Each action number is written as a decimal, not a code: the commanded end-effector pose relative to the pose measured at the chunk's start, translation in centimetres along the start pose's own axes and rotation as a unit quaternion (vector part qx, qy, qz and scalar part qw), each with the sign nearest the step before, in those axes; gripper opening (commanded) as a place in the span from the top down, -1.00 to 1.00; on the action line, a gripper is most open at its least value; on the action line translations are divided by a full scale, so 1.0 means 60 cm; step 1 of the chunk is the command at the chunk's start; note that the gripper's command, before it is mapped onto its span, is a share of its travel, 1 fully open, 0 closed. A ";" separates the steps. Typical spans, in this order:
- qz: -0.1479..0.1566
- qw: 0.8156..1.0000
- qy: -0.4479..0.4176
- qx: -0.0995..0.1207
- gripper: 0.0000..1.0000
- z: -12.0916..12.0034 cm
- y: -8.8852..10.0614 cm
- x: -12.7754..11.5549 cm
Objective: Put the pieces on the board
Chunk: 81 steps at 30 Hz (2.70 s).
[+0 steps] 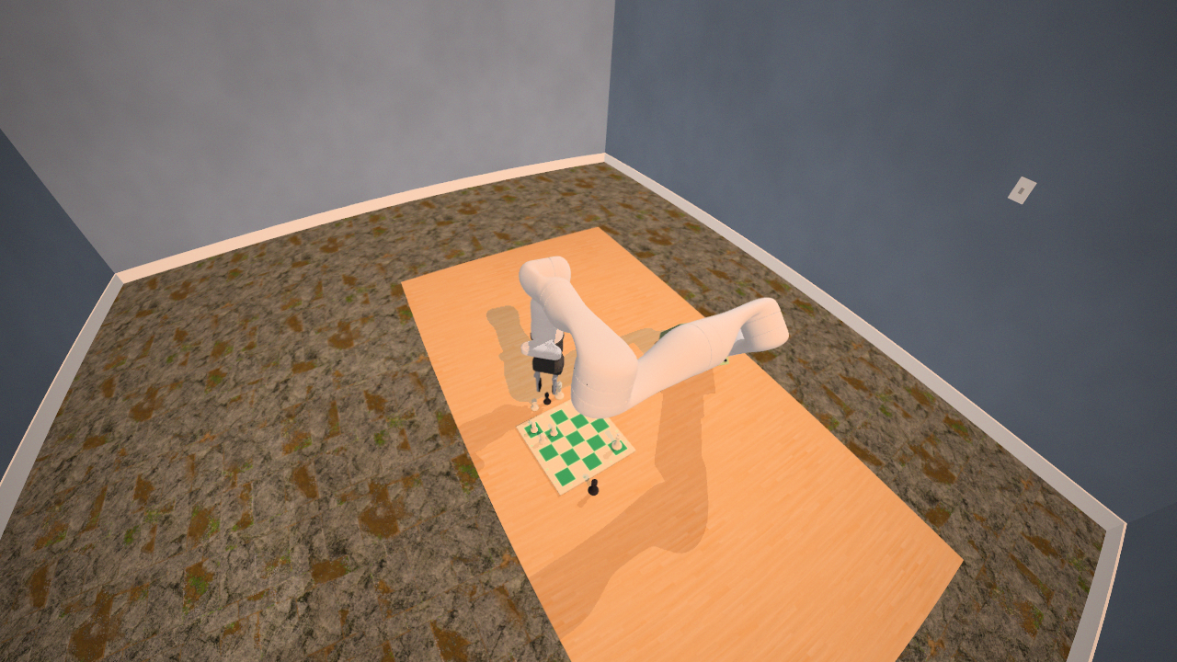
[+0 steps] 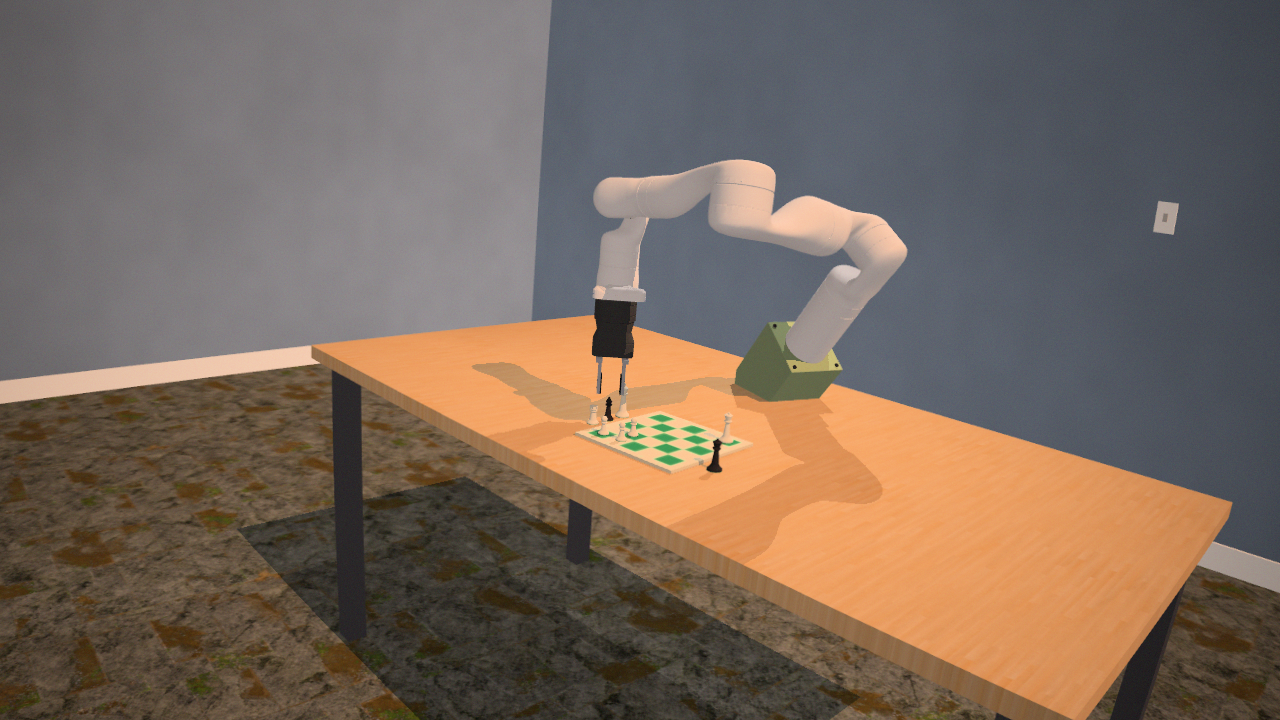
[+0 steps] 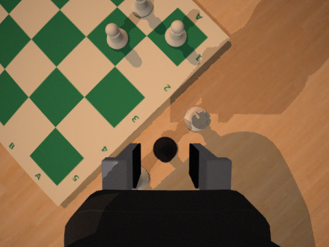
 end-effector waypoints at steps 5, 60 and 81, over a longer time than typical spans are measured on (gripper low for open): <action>0.000 1.000 0.000 -0.001 -0.45 0.001 0.002 0.000; 0.000 1.000 0.000 -0.001 -0.45 0.002 0.002 0.000; 0.000 1.000 0.000 -0.001 -0.45 0.002 -0.034 0.000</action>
Point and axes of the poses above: the point where the finger pads meet when closed, its own y axis back along the fingers, its own z axis across the jaws, x = y × z, the point moved 5 cm from there along y, back along the fingers, and after that the axes turned 1 degree about -y, right-handed, at the moved point
